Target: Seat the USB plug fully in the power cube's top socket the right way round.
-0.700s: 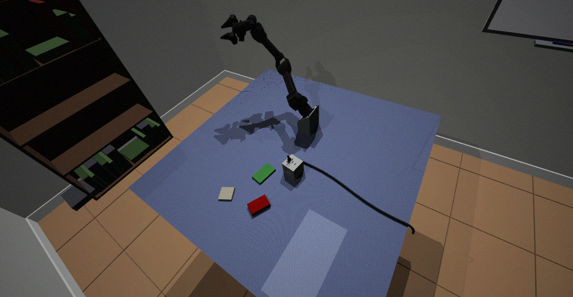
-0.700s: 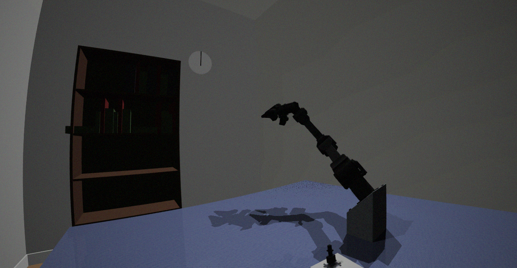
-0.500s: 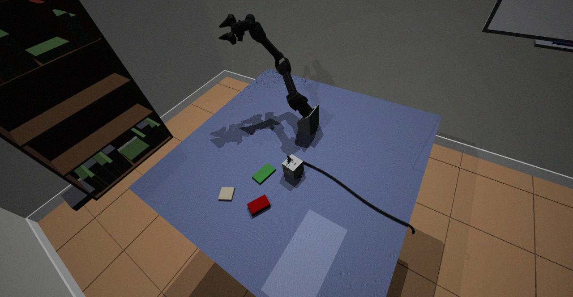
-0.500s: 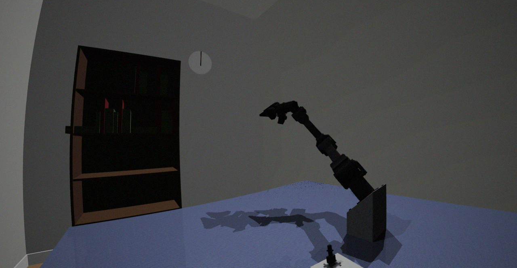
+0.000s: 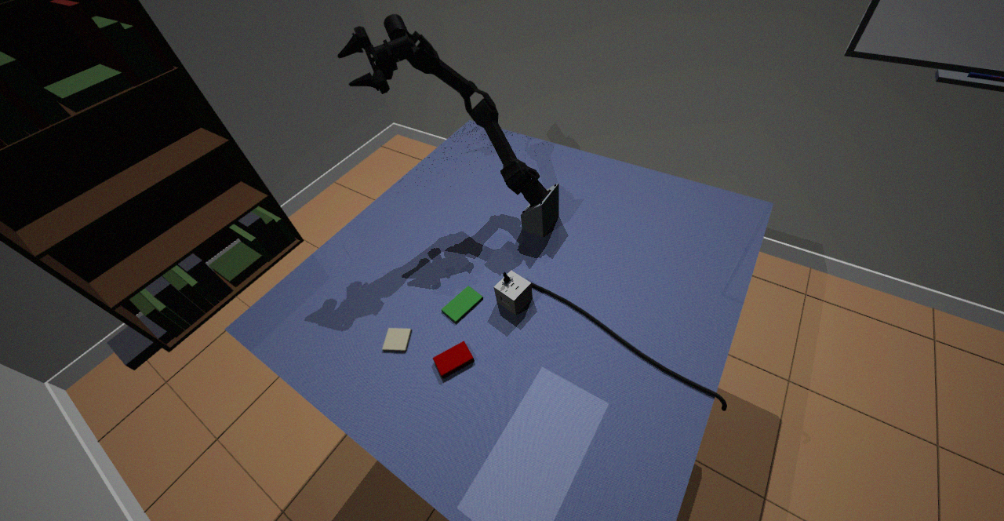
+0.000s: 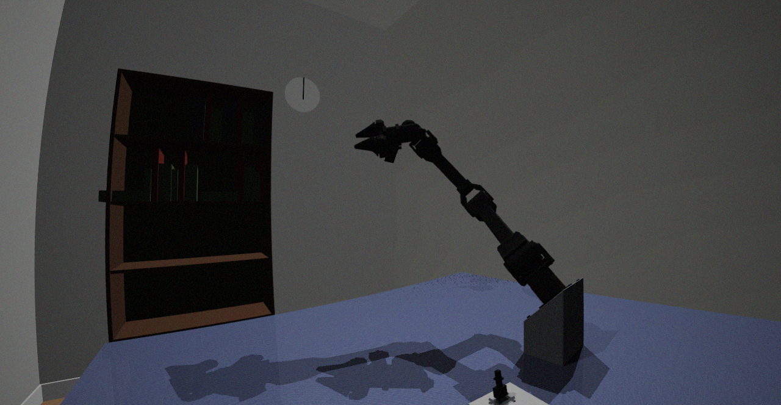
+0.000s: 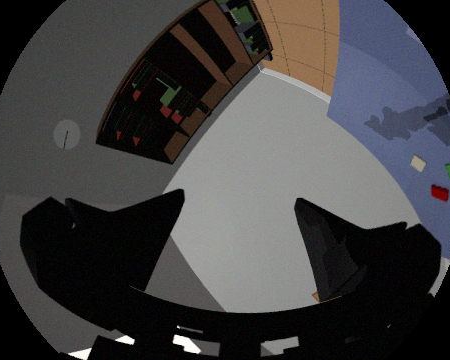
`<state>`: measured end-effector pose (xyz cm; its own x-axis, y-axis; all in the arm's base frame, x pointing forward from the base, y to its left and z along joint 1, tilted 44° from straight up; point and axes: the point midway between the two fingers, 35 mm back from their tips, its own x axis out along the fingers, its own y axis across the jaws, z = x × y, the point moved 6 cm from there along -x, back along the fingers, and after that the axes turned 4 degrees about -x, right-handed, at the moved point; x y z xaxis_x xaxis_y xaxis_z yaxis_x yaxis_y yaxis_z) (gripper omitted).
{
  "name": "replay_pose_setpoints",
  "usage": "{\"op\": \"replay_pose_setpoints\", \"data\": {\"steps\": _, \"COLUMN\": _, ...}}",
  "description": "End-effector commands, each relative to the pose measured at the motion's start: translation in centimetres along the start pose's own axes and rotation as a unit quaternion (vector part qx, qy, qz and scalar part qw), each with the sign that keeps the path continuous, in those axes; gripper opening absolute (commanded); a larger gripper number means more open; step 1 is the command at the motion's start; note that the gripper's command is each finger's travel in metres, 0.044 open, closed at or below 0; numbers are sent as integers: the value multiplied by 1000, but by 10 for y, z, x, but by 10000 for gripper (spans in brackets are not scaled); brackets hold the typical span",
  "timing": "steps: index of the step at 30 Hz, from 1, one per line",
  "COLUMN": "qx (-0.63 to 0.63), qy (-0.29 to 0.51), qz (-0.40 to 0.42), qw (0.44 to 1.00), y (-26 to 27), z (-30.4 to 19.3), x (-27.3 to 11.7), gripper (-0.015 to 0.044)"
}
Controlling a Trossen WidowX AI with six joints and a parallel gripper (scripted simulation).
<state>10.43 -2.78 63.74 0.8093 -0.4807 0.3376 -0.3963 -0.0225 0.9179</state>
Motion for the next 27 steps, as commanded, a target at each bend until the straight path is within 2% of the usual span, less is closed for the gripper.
{"op": "replay_pose_setpoints", "data": {"steps": 1, "qx": -39, "qy": 26, "qz": -50, "qw": 998, "y": -45, "z": -44, "x": 25, "gripper": 440}}
{"op": "replay_pose_setpoints", "data": {"steps": 4, "qx": -72, "qy": 38, "qz": -89, "qw": 993, "y": -81, "z": -70, "x": 40, "gripper": 440}}
{"op": "replay_pose_setpoints", "data": {"steps": 8, "qx": -83, "qy": 91, "qz": -115, "qw": 986, "y": -112, "z": -105, "x": 41, "gripper": 440}}
{"op": "replay_pose_setpoints", "data": {"steps": 14, "qx": -125, "qy": 122, "qz": -219, "qw": 960, "y": -200, "z": -155, "x": 47, "gripper": 440}}
{"op": "replay_pose_setpoints", "data": {"steps": 21, "qx": -184, "qy": 126, "qz": -334, "qw": 916, "y": -303, "z": -189, "x": 40, "gripper": 440}}
{"op": "replay_pose_setpoints", "data": {"steps": 27, "qx": -241, "qy": 110, "qz": -433, "qw": 861, "y": -395, "z": -200, "x": 19, "gripper": 440}}
